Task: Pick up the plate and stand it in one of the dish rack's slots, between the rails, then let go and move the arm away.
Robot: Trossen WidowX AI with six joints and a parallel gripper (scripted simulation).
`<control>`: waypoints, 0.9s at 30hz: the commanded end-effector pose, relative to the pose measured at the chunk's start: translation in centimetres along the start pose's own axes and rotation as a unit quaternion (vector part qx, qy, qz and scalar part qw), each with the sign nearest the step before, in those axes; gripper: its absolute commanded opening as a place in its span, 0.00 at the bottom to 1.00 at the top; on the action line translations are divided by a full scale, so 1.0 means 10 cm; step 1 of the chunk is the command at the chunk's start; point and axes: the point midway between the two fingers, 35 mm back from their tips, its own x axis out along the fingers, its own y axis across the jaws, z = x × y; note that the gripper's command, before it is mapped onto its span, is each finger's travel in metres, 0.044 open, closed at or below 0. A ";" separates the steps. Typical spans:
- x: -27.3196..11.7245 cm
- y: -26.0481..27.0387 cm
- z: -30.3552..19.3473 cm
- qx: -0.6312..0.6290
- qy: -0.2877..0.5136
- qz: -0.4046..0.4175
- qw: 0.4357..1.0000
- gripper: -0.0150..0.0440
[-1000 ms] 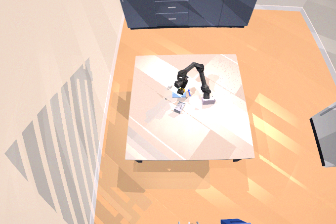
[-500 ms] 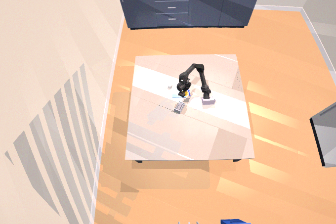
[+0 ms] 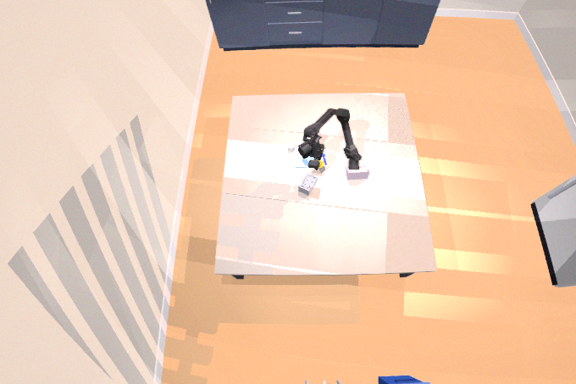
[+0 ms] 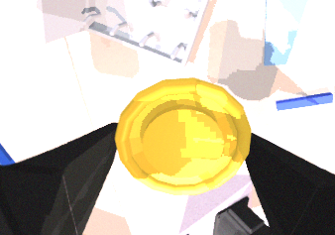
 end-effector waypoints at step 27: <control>0.54 -0.03 0.03 -0.245 0.048 0.245 0.937 0.25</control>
